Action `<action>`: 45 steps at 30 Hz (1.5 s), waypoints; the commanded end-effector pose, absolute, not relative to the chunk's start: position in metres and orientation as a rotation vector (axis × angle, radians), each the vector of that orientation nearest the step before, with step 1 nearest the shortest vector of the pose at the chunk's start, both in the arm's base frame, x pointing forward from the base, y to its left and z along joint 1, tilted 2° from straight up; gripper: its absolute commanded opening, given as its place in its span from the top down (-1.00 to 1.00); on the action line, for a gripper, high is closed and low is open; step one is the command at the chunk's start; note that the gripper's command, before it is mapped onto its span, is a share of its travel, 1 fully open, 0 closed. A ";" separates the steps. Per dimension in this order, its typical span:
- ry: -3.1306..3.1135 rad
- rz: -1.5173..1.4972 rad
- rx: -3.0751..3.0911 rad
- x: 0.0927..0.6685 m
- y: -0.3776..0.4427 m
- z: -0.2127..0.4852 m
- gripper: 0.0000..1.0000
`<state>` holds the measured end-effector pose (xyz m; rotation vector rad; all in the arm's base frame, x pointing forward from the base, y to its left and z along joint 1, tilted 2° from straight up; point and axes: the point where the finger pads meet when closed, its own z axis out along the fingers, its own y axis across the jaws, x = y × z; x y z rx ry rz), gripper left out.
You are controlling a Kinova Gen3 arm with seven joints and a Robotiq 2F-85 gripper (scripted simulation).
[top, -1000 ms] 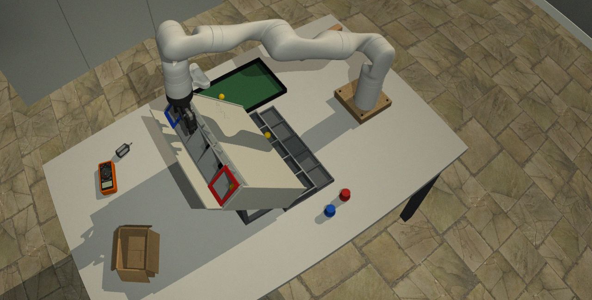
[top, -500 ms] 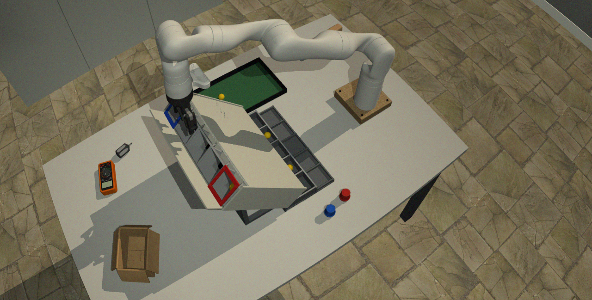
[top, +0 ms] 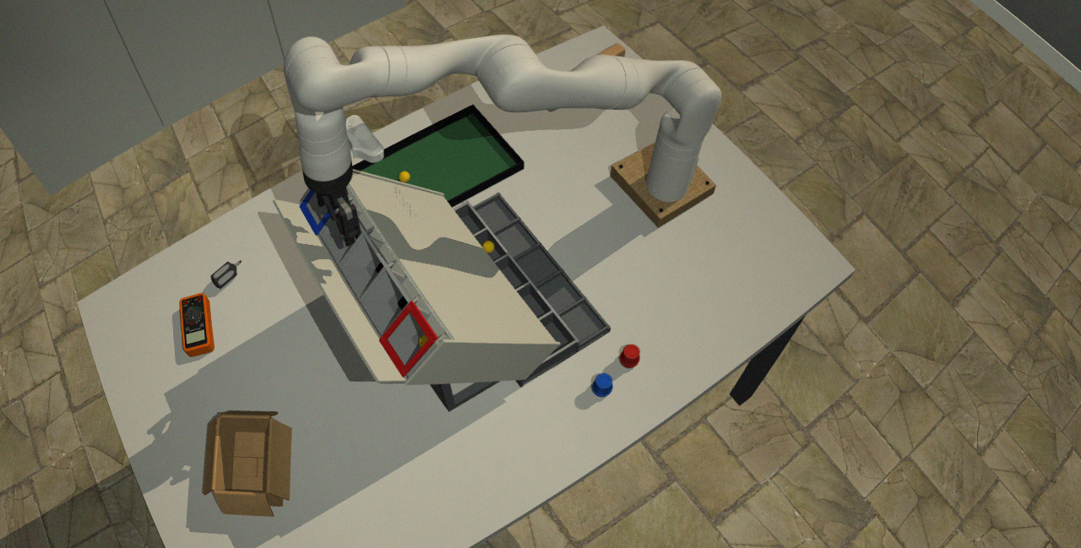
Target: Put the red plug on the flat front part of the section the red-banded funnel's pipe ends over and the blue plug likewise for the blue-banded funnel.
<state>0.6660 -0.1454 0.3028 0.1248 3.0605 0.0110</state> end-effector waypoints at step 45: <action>3.158 0.044 0.142 0.667 -0.146 0.332 -1.00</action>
